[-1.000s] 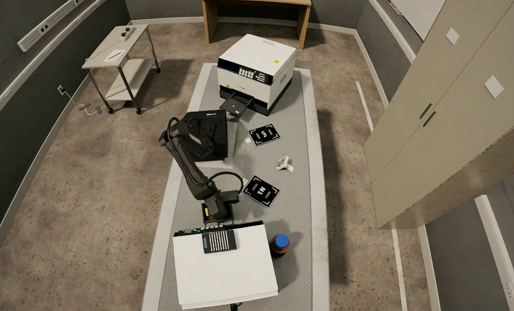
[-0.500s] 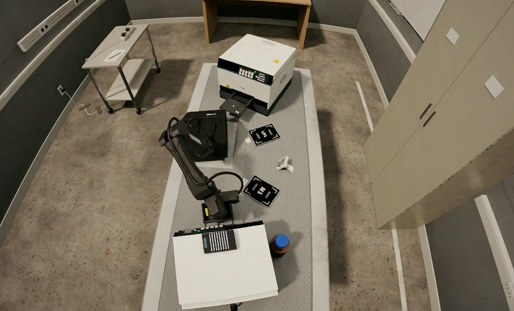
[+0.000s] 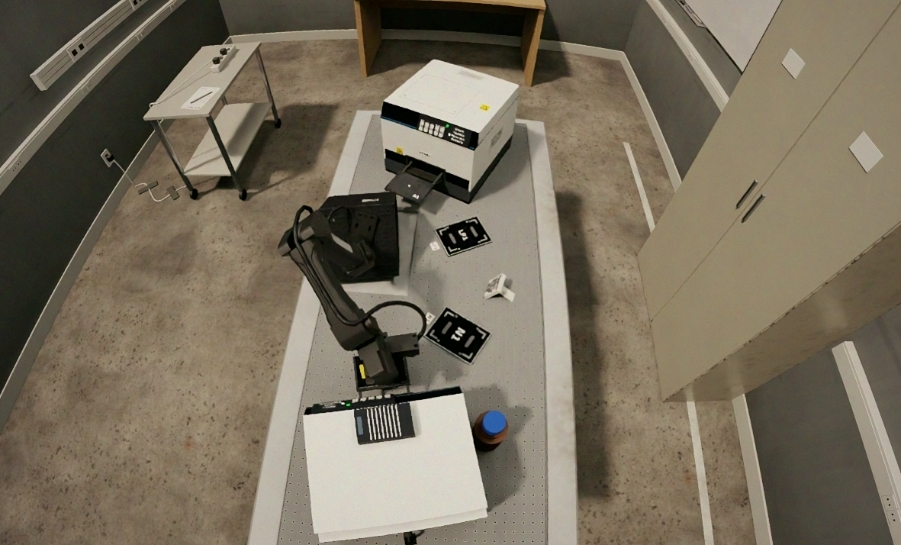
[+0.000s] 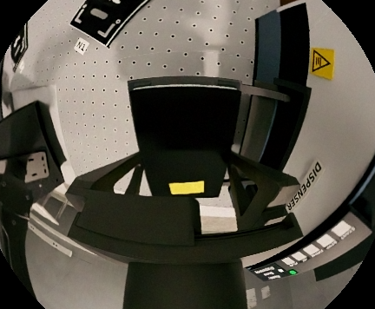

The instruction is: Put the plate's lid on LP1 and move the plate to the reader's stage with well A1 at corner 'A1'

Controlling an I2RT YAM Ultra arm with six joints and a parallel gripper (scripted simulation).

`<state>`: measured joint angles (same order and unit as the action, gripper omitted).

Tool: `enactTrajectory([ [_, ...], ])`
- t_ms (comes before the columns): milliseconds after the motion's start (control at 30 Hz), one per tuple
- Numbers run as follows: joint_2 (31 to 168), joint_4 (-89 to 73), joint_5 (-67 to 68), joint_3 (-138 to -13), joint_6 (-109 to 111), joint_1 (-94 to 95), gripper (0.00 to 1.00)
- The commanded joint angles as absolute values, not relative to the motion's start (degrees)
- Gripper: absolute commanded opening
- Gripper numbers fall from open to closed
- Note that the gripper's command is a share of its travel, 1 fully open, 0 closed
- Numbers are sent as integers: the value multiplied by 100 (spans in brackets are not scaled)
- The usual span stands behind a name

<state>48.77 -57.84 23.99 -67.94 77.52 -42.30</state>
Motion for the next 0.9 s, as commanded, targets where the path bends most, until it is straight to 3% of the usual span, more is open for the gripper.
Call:
enactTrajectory([
  [0, 4895, -5838, 2307, -6815, 7748, -4197, 85],
  [867, 4684, -5991, 2505, -7016, 7647, -4067, 85],
])
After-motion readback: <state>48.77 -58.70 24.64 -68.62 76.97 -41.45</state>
